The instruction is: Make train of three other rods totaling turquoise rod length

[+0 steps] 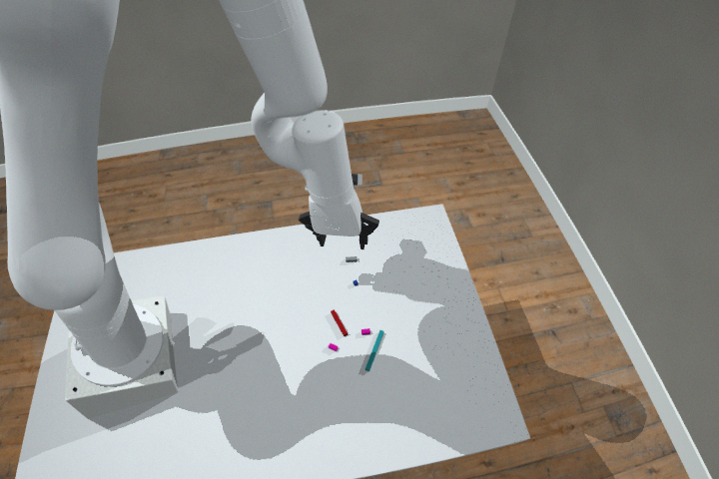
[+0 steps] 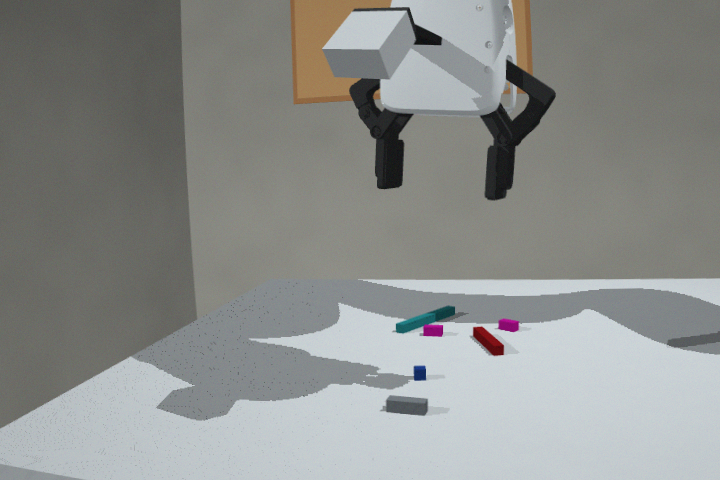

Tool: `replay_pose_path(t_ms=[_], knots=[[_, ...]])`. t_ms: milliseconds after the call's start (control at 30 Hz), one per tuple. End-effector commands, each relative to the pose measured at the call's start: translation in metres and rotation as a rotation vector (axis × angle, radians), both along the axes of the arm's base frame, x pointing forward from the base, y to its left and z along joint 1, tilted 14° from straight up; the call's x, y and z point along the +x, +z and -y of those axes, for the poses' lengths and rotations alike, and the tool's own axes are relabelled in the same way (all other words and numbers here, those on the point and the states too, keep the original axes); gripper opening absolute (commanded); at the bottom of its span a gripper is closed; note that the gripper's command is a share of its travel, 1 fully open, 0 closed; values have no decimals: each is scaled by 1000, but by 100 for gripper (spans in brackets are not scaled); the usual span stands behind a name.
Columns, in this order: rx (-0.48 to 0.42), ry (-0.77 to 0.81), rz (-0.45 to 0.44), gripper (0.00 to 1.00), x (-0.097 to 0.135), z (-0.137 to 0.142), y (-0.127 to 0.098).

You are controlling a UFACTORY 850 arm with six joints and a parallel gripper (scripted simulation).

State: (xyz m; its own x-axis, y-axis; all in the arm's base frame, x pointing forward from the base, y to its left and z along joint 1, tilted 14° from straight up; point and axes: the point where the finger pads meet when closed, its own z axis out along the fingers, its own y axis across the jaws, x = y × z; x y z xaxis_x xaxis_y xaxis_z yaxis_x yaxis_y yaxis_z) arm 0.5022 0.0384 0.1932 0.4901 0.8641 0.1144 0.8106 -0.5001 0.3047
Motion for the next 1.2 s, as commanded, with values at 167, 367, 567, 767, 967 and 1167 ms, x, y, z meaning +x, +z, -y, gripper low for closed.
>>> replay_pose_path(t_ms=[167, 367, 567, 767, 967, 1167], knots=[[90, -244, -2, 100, -8, 19, -17], [141, -390, -4, 100, -13, 29, -27], [172, -479, -5, 100, -17, 36, -33], [205, -575, -6, 100, -21, 43, -40], [238, -677, -7, 100, -25, 50, -46], [273, -783, -7, 100, -30, 57, -53]])
